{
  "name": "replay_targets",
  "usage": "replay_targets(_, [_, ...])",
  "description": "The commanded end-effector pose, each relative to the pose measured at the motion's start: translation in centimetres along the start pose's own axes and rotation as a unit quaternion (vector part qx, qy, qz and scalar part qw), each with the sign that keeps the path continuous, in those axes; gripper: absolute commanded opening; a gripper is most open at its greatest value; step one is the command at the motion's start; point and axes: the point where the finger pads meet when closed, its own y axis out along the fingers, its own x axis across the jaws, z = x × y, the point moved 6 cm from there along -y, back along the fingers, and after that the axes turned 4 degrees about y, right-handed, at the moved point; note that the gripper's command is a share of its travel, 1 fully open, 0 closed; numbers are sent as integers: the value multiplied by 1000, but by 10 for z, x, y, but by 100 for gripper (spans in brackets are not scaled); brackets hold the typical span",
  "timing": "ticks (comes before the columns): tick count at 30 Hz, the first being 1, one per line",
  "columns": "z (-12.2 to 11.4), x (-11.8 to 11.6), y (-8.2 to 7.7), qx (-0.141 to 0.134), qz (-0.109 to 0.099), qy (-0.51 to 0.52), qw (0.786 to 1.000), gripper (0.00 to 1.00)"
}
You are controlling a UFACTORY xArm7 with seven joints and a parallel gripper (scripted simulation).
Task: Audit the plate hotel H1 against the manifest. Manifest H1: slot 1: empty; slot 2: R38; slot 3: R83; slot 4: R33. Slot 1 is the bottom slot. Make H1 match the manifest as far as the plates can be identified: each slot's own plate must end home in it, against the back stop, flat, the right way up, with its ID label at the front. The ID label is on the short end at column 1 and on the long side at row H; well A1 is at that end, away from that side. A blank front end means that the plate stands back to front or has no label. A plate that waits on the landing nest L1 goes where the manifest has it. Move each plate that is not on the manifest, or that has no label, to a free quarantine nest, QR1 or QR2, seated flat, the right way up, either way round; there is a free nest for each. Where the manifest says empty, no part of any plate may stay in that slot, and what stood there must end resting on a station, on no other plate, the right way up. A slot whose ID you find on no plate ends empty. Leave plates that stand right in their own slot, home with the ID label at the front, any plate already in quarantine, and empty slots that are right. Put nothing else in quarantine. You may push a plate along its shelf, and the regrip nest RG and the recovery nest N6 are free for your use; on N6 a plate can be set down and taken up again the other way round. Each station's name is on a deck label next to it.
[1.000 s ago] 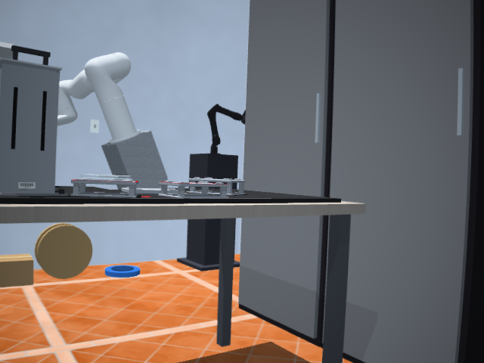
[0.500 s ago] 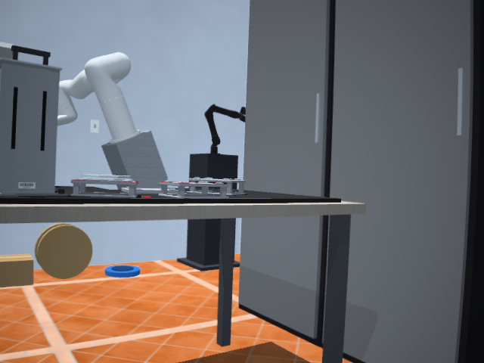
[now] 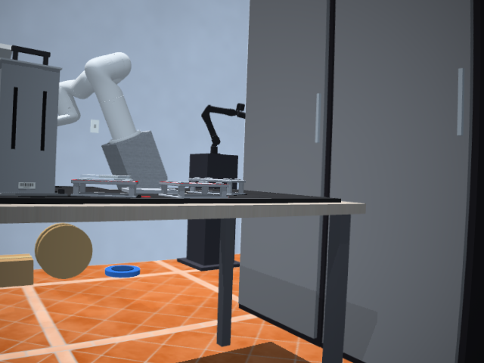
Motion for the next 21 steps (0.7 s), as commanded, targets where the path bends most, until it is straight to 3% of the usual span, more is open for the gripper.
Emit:
replay_targets(1, [1, 0, -12, 0, 1, -1, 1000, 100])
replay_targets(7, [1, 0, -12, 0, 1, -1, 1000, 100])
replay_targets(21, [-36, 2, -12, 0, 1, -1, 1000, 100])
